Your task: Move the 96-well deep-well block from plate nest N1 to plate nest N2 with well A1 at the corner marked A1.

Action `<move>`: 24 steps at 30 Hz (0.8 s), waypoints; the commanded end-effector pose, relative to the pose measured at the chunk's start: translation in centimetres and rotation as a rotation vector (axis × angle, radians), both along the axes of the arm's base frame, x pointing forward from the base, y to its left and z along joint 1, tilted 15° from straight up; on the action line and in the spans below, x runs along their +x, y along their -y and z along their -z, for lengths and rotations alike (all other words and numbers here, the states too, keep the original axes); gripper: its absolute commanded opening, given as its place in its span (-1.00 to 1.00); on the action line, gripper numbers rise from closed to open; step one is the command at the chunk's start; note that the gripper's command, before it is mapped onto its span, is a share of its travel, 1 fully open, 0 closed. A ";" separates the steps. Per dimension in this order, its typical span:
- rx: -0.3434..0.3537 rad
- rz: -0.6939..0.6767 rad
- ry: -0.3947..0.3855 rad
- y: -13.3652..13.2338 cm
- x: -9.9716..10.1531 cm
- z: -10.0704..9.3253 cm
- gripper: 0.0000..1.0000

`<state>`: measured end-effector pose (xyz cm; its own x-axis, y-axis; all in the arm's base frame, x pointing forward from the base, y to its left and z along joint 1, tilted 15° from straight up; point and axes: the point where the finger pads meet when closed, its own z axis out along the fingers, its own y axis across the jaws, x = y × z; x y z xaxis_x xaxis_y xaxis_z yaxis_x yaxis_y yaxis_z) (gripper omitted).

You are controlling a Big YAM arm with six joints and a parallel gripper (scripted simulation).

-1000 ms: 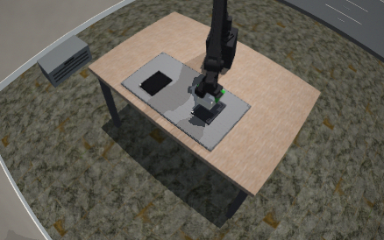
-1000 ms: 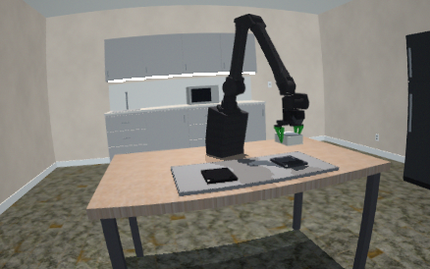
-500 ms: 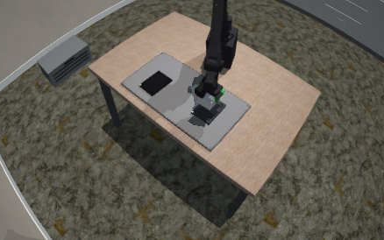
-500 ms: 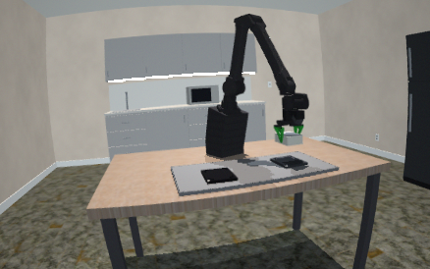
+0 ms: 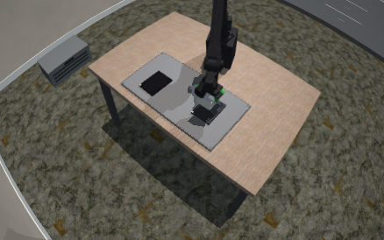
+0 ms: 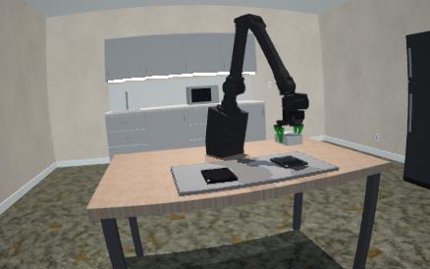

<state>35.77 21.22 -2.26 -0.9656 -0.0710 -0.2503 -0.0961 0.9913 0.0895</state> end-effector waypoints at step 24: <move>0.010 0.000 0.017 -0.4 1.8 2.6 -1.00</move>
